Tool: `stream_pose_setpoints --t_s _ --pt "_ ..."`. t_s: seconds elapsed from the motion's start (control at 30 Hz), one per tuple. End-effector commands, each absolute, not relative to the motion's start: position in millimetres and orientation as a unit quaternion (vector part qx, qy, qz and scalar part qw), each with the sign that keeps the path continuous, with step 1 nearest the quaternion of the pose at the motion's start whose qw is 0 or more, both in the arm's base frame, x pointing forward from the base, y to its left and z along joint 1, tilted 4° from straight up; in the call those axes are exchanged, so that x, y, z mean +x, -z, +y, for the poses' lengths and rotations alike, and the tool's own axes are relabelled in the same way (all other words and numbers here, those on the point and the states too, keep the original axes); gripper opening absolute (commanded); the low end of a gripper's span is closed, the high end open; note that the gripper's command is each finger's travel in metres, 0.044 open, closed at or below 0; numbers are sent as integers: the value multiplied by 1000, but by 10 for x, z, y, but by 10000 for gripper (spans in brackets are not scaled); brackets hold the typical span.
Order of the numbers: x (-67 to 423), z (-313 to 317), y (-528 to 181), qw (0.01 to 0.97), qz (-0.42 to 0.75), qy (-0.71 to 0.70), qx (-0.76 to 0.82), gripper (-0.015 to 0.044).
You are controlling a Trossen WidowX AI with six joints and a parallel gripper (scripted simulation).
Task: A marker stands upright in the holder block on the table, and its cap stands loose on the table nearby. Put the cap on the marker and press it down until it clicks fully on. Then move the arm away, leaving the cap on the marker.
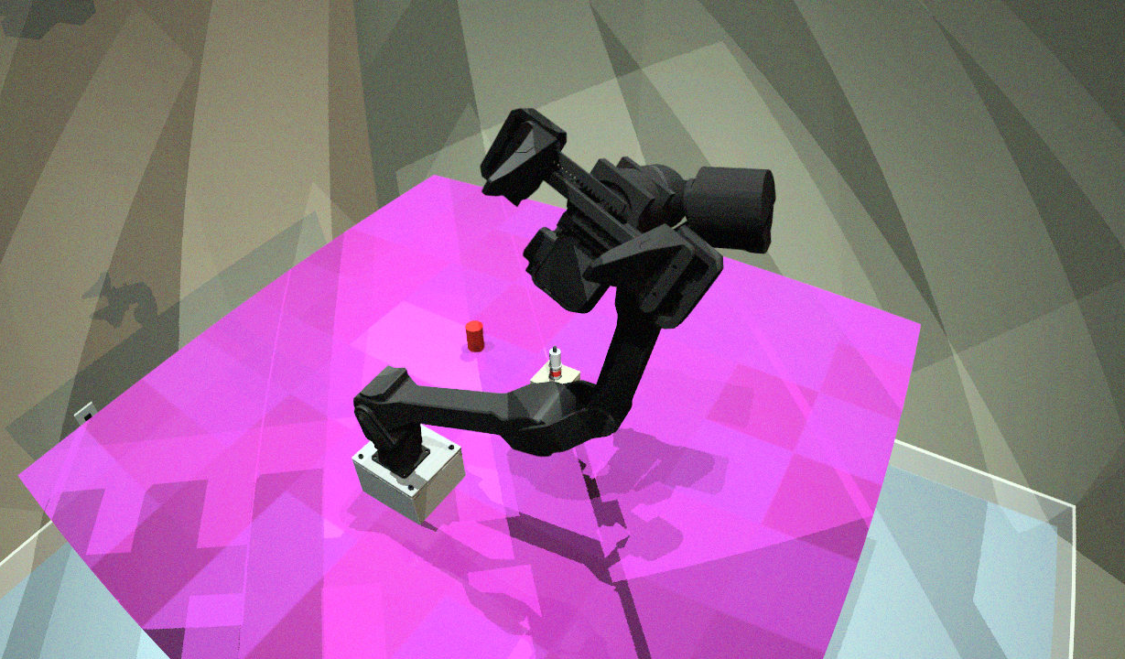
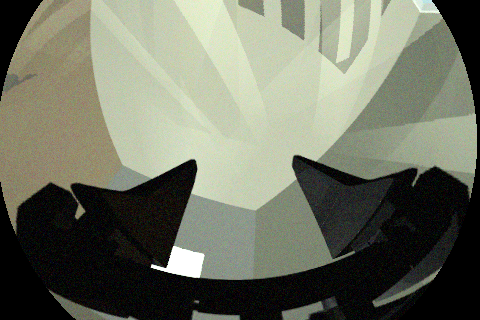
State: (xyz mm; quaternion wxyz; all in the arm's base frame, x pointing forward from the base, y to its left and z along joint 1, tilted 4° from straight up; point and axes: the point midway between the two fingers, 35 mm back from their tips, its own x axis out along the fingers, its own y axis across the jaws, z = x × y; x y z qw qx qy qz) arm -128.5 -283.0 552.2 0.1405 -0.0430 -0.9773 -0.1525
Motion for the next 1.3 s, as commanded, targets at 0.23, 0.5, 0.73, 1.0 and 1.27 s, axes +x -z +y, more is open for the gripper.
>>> stream_pose_setpoints --t_s 0.23,0.5,0.73,1.0,1.27 --pt "-1409 -2058 -5830 187 -976 1 -110 258" --pt "-1378 -904 -6097 258 -919 -237 -179 258" --pt "-1163 207 -6132 340 -806 -416 -248 258" --pt "-603 1336 -5899 453 -620 -562 -308 258" --pt "111 2123 -5443 548 -429 -626 -351 258"
